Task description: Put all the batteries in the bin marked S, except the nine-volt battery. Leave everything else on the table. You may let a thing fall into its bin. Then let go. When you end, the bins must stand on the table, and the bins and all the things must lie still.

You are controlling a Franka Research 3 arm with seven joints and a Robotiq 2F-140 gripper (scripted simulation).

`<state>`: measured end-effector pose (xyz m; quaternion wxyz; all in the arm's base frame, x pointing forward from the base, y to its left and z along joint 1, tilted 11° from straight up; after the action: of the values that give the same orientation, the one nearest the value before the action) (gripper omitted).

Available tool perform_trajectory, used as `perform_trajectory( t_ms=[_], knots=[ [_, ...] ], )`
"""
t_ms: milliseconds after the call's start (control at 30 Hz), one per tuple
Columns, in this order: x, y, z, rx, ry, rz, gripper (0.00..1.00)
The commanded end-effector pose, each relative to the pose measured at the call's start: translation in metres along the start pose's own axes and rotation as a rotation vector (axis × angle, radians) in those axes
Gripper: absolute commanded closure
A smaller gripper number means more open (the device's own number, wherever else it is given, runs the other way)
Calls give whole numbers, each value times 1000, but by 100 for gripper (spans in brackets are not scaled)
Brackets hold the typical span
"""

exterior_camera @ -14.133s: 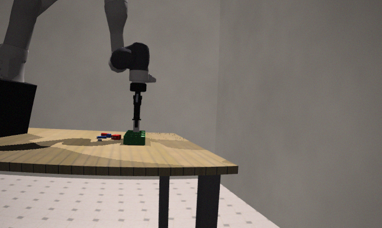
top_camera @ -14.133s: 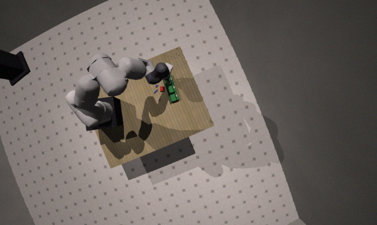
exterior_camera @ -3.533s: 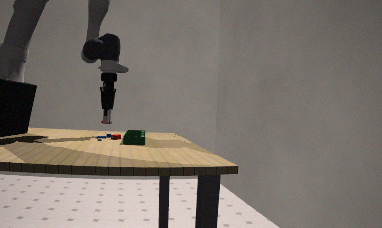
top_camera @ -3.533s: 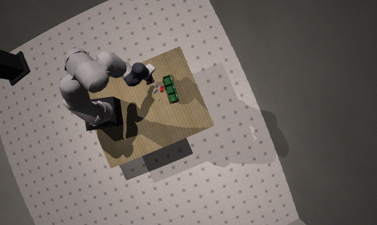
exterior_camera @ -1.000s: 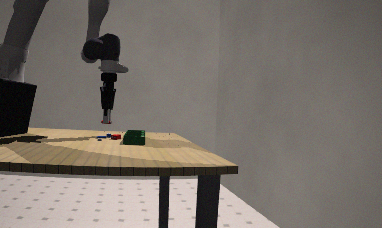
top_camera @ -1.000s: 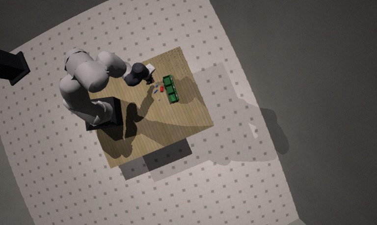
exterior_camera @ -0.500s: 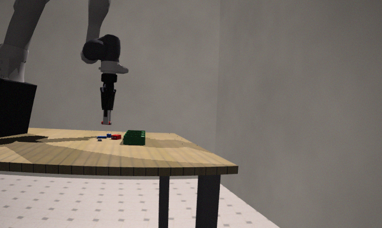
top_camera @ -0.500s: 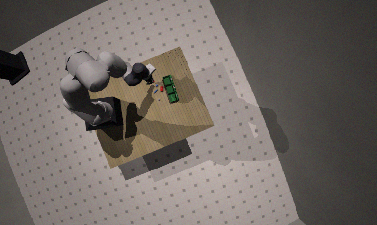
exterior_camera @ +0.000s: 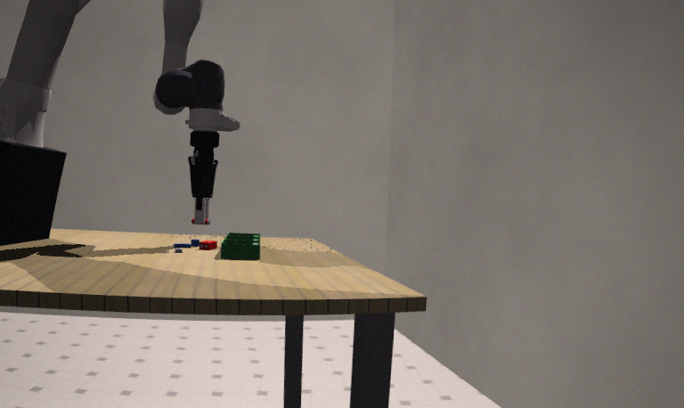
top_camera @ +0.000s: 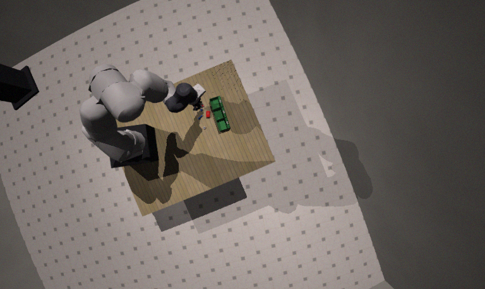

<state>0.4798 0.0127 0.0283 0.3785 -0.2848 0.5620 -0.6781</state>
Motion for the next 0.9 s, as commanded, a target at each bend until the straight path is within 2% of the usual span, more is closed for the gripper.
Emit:
perform_trajectory(
  t_ms=[0, 200, 367, 533, 800, 867],
  knots=[
    [8, 2, 17, -11, -28, -3, 95],
    [21, 2, 51, -11, -28, -3, 95],
    [22, 2, 54, -11, -28, -3, 95],
    [32, 3, 82, -10, 217, -5, 95],
    [49, 3, 125, 5, 424, 3, 95],
    [50, 3, 127, 7, 450, 4, 95]
  ],
)
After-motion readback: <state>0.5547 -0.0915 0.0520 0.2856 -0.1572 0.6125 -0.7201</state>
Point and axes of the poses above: the point where the finger pads meet when closed, its own y axis out along the fingers, its own x axis across the jaws, z = x × y, the point moved 9 cm from there along -y, back along the fingers
